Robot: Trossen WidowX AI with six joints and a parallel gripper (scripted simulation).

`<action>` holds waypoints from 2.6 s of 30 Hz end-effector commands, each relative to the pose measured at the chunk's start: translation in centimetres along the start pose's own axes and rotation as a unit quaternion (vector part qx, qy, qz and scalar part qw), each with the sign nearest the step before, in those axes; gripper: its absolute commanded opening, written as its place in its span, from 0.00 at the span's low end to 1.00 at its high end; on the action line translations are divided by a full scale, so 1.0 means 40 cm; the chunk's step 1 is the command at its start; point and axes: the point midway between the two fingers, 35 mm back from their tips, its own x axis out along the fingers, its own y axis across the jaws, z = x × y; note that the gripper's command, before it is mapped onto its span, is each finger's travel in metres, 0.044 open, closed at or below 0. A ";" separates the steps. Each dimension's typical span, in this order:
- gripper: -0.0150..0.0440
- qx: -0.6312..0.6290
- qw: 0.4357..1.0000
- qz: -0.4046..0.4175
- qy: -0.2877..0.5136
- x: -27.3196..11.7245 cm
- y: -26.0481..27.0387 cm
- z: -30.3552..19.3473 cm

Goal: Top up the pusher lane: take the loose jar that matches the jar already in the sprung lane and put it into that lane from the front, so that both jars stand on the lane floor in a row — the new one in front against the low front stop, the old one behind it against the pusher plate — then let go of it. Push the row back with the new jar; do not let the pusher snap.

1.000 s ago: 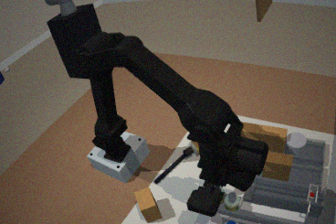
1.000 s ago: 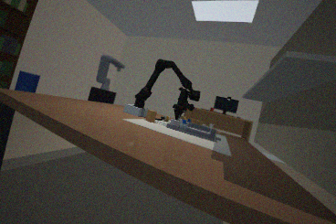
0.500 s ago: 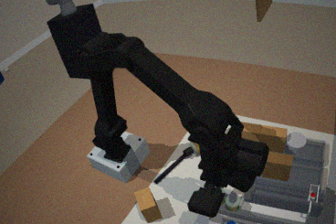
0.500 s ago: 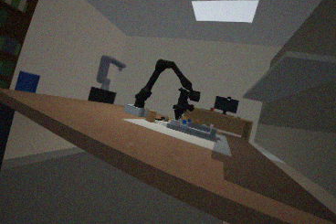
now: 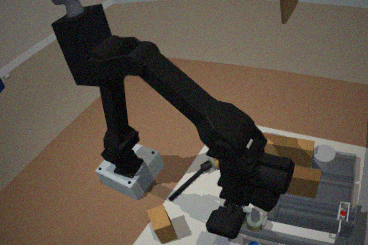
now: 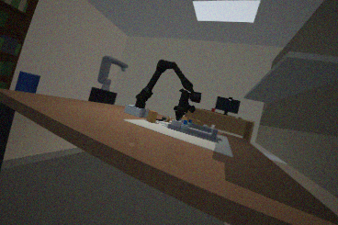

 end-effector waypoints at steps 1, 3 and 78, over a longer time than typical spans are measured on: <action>0.25 0.002 1.000 0.001 -0.011 0.002 0.000 0.013; 0.25 0.002 1.000 0.001 -0.011 0.003 0.000 0.013; 0.25 0.002 1.000 0.001 -0.010 0.030 0.000 -0.011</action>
